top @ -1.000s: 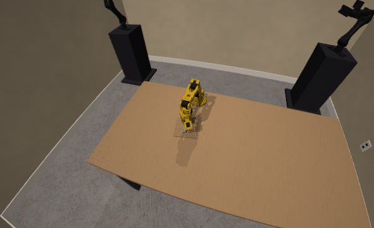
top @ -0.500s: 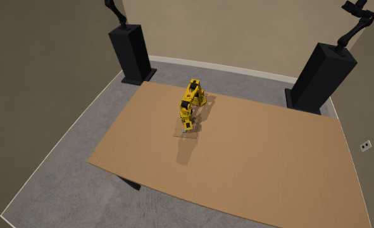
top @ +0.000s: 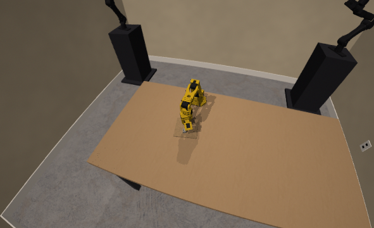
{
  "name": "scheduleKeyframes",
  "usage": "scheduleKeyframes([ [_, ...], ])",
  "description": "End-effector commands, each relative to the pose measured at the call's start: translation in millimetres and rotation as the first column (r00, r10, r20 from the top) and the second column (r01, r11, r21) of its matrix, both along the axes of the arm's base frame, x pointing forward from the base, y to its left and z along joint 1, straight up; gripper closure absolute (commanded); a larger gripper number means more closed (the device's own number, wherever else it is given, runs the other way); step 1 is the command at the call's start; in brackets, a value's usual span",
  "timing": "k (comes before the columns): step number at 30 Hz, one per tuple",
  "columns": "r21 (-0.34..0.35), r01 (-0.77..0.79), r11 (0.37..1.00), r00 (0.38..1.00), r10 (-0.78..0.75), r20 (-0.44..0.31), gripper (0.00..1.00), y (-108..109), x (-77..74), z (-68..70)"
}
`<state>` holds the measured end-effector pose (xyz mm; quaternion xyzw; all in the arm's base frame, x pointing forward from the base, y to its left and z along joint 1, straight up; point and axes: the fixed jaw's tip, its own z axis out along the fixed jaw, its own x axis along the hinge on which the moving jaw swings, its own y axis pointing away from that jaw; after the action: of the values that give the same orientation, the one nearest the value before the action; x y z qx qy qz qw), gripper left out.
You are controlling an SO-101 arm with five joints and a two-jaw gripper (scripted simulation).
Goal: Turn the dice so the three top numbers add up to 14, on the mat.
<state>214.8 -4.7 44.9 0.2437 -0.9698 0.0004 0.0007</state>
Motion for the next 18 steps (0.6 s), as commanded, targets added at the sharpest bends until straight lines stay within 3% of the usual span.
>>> scheduleKeyframes([
  [1,-0.002,0.004,1.000,0.998,-0.004,0.062,1.00,-2.3,5.8,7.7],
  [18,-0.002,0.004,1.000,0.998,-0.004,0.062,1.00,-2.4,6.1,1.7],
])
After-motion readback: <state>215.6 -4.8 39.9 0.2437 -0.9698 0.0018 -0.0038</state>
